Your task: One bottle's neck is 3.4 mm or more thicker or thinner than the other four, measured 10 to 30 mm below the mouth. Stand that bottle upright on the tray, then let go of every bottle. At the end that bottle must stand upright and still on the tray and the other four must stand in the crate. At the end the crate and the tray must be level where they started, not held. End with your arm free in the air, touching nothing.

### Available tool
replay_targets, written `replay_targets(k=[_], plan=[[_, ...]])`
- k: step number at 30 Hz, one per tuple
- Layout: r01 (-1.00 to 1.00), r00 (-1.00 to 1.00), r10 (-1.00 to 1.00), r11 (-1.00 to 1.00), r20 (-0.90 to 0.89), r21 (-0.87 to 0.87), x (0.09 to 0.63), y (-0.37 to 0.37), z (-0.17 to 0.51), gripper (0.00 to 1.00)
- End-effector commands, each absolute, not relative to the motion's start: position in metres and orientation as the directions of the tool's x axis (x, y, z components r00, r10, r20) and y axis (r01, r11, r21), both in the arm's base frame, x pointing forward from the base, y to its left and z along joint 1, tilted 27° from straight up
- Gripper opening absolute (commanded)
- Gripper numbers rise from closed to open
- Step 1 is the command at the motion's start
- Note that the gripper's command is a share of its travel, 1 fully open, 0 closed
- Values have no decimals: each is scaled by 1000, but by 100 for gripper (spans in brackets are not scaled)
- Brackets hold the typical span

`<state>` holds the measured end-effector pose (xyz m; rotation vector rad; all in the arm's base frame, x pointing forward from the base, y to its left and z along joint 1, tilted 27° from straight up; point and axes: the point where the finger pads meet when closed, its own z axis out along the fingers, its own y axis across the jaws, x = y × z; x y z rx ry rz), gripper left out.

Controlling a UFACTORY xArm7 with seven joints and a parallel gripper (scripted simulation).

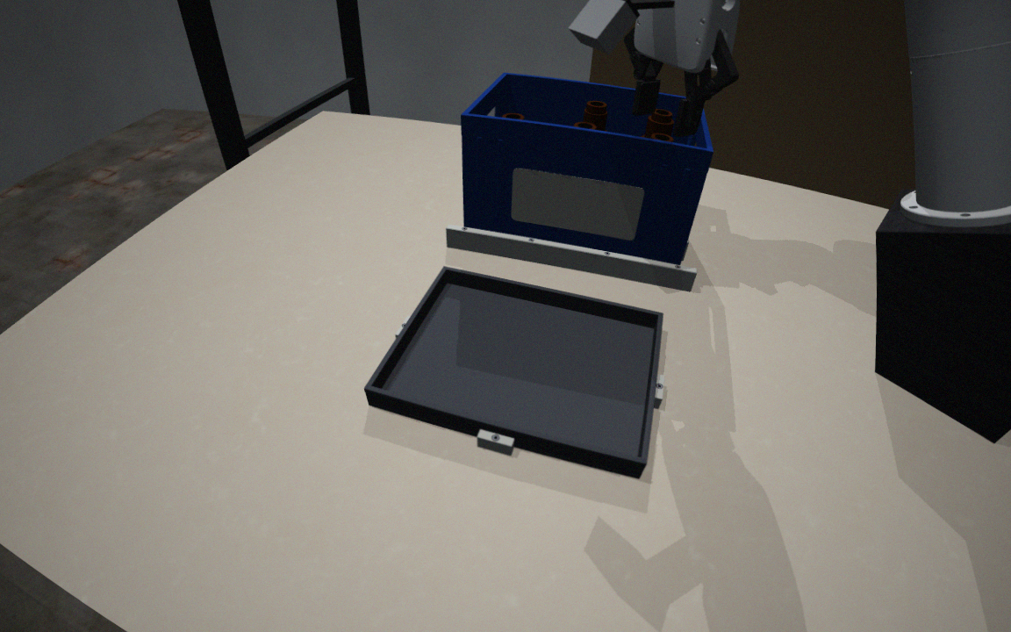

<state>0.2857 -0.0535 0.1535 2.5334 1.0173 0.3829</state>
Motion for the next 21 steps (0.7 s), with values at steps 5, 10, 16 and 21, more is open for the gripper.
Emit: replay_targets(k=[5,10,16,21], plan=[[601,700,706,-664,109,445,272,-45,182,65],[601,700,706,-664,109,445,270,-44,189,65],[601,700,706,-664,109,445,267,-42,195,65],[601,700,706,-664,109,445,266,-42,196,0]])
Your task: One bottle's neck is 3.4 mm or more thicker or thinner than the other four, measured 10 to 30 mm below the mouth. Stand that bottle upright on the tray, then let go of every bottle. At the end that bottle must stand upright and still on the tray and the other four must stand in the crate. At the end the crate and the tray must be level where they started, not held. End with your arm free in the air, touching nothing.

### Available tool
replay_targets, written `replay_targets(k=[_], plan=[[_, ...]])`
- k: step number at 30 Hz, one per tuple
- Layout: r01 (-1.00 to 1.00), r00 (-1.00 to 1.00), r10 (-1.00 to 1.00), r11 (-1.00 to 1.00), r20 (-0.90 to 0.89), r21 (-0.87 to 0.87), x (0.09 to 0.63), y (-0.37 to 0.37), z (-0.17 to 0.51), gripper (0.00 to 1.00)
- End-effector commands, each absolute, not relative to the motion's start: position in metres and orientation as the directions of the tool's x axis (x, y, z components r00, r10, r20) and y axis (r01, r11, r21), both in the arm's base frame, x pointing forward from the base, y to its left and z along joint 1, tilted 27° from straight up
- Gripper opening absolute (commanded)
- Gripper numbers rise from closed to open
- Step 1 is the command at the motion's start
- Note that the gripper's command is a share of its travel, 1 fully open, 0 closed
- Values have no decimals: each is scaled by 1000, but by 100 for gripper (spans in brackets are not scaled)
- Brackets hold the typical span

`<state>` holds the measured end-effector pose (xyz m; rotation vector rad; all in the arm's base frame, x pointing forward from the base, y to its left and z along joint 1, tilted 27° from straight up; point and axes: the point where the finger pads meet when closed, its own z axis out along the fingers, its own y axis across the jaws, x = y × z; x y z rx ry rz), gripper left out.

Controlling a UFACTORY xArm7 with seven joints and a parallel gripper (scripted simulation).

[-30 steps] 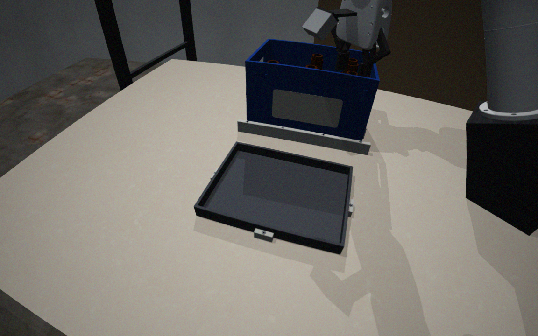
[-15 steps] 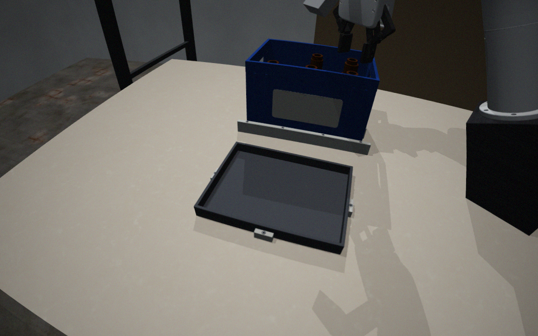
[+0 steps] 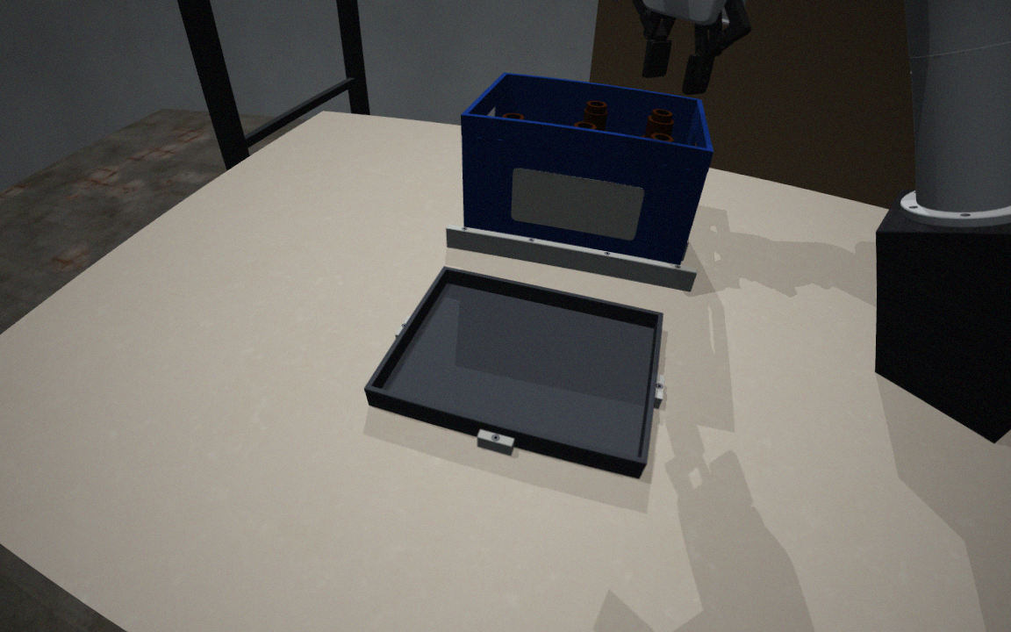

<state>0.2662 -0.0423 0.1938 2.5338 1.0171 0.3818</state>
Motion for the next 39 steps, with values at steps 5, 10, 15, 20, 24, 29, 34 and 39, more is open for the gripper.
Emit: replay_targets(k=[5,10,15,20,24,29,34,39], plan=[[601,700,706,-664,109,445,266,-42,196,0],[601,700,706,-664,109,445,266,-42,196,0],[601,700,706,-664,109,445,266,-42,196,0],[601,700,706,-664,109,445,266,-42,196,0],[601,700,706,-664,109,445,266,-42,196,0],[601,700,706,-664,109,445,266,-42,196,0],[601,700,706,-664,109,445,266,-43,196,0],[606,696,710,-662,109,441,267,-74,205,0]])
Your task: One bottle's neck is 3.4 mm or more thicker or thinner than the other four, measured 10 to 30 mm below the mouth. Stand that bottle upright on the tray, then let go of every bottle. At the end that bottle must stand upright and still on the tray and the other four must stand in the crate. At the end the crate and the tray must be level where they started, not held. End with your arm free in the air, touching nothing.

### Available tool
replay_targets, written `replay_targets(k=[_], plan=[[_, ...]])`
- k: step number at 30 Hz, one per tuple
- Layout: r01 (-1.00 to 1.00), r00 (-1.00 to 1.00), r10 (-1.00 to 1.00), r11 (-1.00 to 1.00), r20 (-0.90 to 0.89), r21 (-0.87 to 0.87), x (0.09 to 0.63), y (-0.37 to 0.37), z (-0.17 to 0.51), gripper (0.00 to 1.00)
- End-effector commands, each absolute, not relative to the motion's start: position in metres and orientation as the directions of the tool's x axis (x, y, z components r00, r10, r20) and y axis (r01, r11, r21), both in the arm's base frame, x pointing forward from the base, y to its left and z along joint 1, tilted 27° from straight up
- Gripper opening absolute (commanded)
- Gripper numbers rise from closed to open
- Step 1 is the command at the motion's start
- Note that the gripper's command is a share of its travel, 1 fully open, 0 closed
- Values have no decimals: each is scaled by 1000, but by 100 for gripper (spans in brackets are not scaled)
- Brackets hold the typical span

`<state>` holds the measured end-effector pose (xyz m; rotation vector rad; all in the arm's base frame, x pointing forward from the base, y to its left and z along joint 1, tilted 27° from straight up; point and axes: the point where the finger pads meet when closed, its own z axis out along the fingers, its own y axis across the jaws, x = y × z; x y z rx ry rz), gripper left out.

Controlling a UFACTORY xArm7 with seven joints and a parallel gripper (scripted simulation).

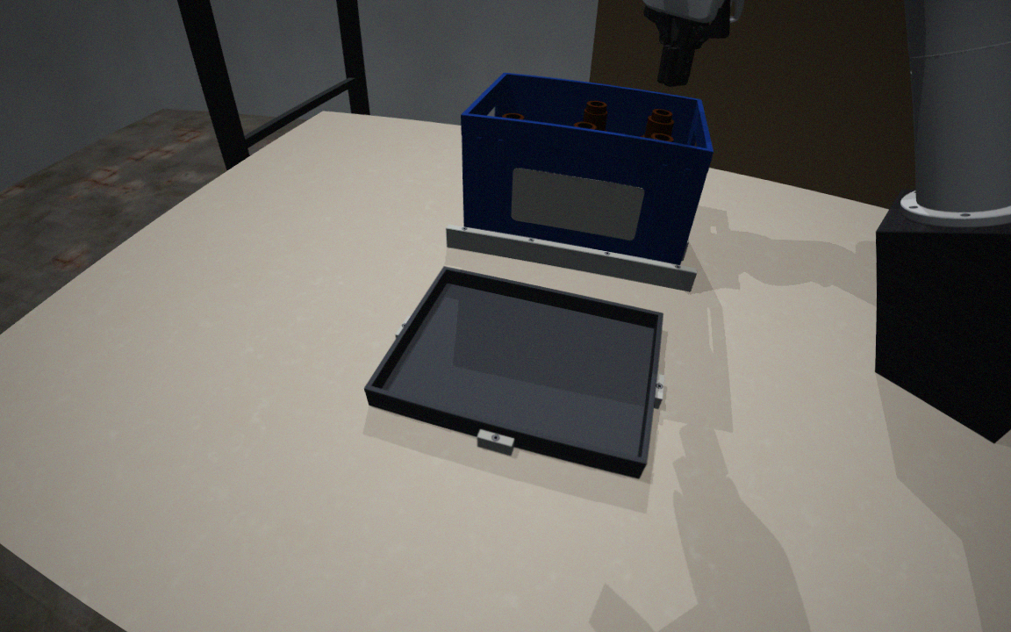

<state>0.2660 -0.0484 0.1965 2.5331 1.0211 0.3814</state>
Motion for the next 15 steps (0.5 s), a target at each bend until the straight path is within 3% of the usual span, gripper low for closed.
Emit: replay_targets(k=[1,7,15], plan=[[606,696,710,-662,109,441,266,-89,209,0],[601,700,706,-664,109,445,258,-129,217,0],[601,700,706,-664,109,445,258,-130,217,0]])
